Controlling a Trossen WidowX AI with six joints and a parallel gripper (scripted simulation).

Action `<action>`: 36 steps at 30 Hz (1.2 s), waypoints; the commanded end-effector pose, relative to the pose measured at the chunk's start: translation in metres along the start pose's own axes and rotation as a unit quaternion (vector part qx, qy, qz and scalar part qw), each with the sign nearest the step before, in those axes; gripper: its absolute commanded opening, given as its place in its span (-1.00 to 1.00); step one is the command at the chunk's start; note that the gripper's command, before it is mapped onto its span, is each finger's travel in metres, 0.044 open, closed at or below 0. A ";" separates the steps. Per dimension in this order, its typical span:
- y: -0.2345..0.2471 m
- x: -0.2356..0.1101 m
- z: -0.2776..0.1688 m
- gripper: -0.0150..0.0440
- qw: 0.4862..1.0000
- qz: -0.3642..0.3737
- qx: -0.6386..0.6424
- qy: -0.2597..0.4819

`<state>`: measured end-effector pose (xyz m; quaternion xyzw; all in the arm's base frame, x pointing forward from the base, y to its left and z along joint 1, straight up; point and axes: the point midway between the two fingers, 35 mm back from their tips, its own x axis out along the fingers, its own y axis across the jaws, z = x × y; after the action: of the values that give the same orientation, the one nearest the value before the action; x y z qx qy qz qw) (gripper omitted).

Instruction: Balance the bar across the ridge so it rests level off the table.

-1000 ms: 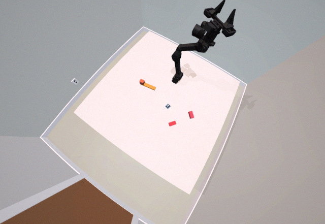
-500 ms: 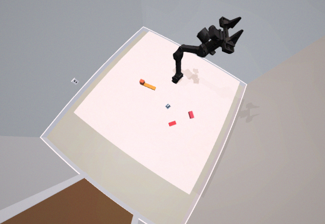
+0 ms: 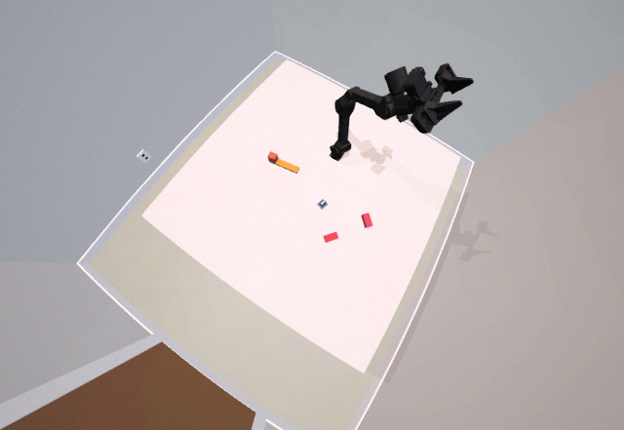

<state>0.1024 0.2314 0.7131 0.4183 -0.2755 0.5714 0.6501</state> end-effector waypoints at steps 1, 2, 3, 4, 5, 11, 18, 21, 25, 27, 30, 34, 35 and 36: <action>-0.027 -0.002 -0.014 0.58 0.997 -0.036 -0.058 0.027; -0.033 -0.003 -0.016 0.58 0.996 -0.044 -0.072 0.034; -0.040 -0.003 -0.018 0.58 0.994 -0.052 -0.086 0.040; -0.046 -0.004 -0.020 0.58 0.992 -0.060 -0.100 0.046; -0.053 -0.005 -0.023 0.58 0.989 -0.068 -0.116 0.054; -0.096 -0.014 -0.037 0.58 0.964 -0.116 -0.215 0.105; -0.146 -0.030 -0.044 0.58 0.921 -0.166 -0.313 0.163; -0.166 -0.038 -0.044 0.58 0.899 -0.187 -0.349 0.187; -0.193 -0.052 -0.043 0.58 0.866 -0.212 -0.395 0.221; -0.208 -0.060 -0.043 0.58 0.846 -0.223 -0.418 0.242; -0.229 -0.073 -0.042 0.58 0.815 -0.239 -0.451 0.274; -0.256 -0.093 -0.039 0.58 0.770 -0.258 -0.490 0.318; -0.262 -0.098 -0.038 0.58 0.758 -0.263 -0.499 0.329; -0.269 -0.103 -0.037 0.58 0.746 -0.267 -0.507 0.340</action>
<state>0.3206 0.2208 0.5669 -0.0901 -0.1895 0.2777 0.9375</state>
